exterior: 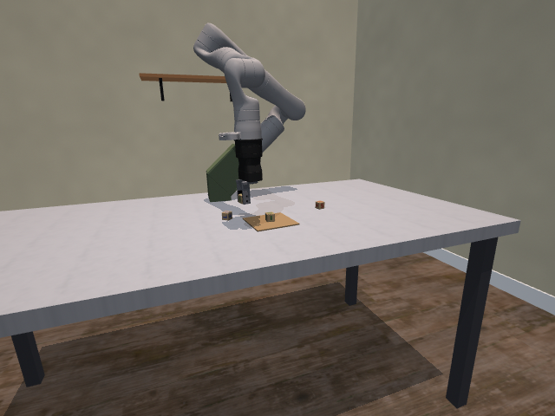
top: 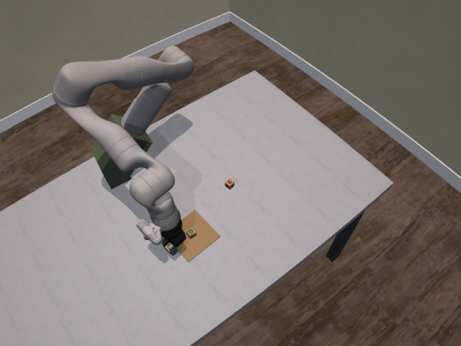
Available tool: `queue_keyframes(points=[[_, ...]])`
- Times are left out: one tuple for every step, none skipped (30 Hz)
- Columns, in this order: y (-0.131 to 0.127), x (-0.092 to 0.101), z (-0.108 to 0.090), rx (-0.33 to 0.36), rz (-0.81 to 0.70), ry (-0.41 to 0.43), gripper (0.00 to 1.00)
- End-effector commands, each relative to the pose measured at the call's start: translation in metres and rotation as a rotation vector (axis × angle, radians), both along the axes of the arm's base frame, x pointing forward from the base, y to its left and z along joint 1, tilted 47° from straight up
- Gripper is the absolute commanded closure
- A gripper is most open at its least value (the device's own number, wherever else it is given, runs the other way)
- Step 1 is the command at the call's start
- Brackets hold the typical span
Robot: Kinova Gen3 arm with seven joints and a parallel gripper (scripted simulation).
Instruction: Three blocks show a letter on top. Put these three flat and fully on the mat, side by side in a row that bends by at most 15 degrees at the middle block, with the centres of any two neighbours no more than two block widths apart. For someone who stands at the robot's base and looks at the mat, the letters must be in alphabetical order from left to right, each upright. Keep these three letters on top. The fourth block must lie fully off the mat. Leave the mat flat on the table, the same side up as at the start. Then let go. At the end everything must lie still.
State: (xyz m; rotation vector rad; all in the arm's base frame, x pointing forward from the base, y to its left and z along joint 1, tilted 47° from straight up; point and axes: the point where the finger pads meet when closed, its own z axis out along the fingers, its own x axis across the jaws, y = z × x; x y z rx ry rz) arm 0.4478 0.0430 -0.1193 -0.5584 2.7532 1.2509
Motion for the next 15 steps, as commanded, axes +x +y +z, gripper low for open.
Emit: queue_keyframes(points=[[-0.0142,0.0049,0.0052,-0.013,-0.015,-0.008,0.51],[-0.0142,0.0049,0.0052,-0.013,-0.015,-0.008,0.51],[-0.0156,0.0050,0.0065,-0.013,-0.015,-0.008,0.51],[-0.0163,0.0051,0.0072,-0.013,-0.015,-0.008,0.51],[-0.0166,0.0051,0.0075,-0.013,-0.015,-0.008,0.51],[-0.0167,0.0051,0.0075,-0.013,-0.015,-0.008,0.51],[-0.0167,0.0051,0.0075,-0.013,-0.015,-0.008,0.51],[-0.0167,0.0051,0.0075,-0.013,-0.015,-0.008,0.51],[-0.0167,0.0051,0.0075,-0.013,-0.015,-0.008,0.51],[-0.0167,0.0051,0.0075,-0.013,-0.015,-0.008,0.51],[-0.0167,0.0051,0.0075,-0.013,-0.015,-0.008,0.51],[-0.0167,0.0051,0.0075,-0.013,-0.015,-0.008,0.51],[-0.0167,0.0051,0.0076,-0.013,-0.015,-0.008,0.51],[-0.0165,0.0051,0.0077,-0.013,-0.015,-0.007,0.51],[-0.0162,0.0050,0.0082,-0.013,-0.016,-0.007,0.51]])
